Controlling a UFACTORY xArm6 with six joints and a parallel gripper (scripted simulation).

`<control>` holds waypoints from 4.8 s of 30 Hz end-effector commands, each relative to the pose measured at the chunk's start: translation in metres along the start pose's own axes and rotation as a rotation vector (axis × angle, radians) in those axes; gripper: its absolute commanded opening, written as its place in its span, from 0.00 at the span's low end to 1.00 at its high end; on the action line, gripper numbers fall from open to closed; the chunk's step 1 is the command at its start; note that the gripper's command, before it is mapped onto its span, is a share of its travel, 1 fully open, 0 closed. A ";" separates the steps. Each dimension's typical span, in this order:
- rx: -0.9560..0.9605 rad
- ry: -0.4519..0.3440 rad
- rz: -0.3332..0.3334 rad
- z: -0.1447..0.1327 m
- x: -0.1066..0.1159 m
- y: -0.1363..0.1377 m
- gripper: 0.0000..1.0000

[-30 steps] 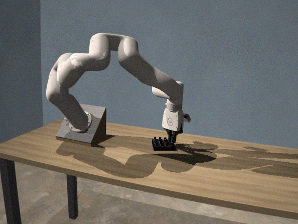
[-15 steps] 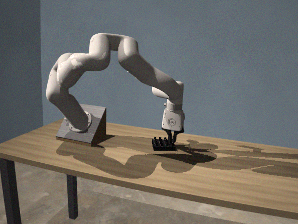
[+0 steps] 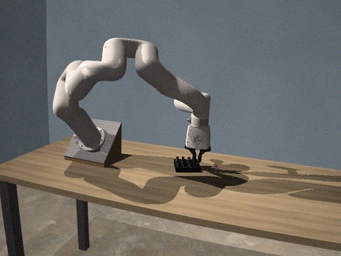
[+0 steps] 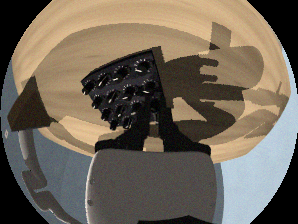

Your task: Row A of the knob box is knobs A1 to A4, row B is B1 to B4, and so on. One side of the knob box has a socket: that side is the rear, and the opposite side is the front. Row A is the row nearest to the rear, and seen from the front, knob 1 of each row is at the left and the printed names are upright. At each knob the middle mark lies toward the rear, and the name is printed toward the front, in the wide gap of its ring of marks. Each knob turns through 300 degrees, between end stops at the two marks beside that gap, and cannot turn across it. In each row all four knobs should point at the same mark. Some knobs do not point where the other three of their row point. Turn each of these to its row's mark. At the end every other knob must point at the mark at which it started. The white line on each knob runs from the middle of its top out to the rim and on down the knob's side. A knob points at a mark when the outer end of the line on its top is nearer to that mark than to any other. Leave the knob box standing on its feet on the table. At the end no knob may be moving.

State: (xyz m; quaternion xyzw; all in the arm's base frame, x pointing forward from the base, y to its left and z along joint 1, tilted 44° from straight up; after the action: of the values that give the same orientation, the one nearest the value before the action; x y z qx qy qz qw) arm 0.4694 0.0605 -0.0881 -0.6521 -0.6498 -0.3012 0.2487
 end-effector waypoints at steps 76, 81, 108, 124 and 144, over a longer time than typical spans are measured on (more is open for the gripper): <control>0.026 0.002 -0.003 0.000 0.038 0.001 1.00; 0.026 0.002 -0.003 0.000 0.040 0.001 1.00; 0.026 0.003 -0.002 0.000 0.151 0.001 1.00; 0.026 0.003 -0.002 0.000 0.151 0.001 1.00; 0.026 0.003 -0.002 0.000 0.151 0.001 1.00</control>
State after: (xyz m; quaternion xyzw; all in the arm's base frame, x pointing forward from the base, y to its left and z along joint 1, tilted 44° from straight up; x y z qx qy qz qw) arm 0.4657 0.1648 0.0189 -0.6490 -0.6535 -0.2923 0.2576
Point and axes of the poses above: the point where the finger pads meet when closed, its own x axis back along the fingers, its own y axis across the jaws, z = x × y, the point moved 1 cm from there along x, back along the fingers, and after that the axes turned 13 degrees about -x, right-handed, at the moved point
